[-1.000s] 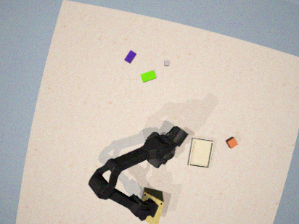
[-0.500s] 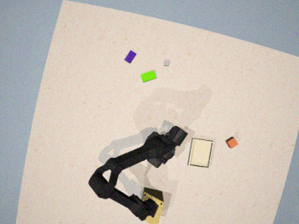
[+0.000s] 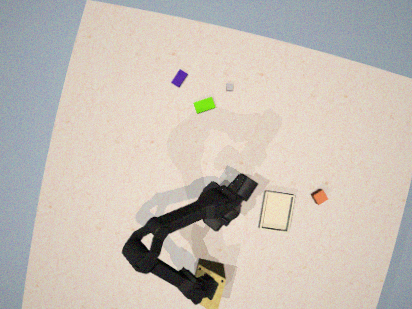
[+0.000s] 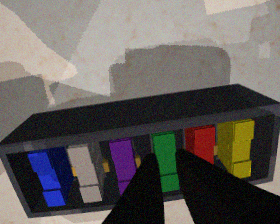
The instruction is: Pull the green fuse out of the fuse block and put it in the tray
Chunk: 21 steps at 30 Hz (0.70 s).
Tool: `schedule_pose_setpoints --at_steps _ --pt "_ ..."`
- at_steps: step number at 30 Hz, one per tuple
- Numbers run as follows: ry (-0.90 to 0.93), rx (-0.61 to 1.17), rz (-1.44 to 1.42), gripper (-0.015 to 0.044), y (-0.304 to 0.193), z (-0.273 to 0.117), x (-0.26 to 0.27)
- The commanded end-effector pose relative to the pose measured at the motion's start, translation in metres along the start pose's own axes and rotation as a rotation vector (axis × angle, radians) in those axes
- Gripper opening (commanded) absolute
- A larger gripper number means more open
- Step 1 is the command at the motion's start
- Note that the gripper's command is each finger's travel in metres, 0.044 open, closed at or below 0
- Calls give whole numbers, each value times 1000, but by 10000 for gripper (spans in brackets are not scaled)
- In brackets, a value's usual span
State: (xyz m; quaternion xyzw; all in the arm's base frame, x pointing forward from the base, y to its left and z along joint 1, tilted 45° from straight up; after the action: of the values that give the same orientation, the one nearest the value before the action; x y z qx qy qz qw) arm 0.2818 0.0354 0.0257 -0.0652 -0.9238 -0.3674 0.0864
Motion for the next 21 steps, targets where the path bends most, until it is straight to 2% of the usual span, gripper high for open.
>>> schedule_pose_setpoints --at_steps 1,21 --pt "-1 0 -1 10 0 0 0" --pt "-1 0 1 0 0 -7 -1"
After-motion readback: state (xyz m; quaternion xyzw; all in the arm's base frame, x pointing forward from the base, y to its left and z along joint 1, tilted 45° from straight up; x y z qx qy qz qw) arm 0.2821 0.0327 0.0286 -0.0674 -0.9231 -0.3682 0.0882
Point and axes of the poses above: the point midway between the two fingers, 35 mm back from their tips, its own z axis out along the fingers, its own x axis across the jaws, y = z × x, the point moved 7 cm from there along -z, back along the fingers, and after that the axes turned 7 degrees about -z, right-handed, at the moved point
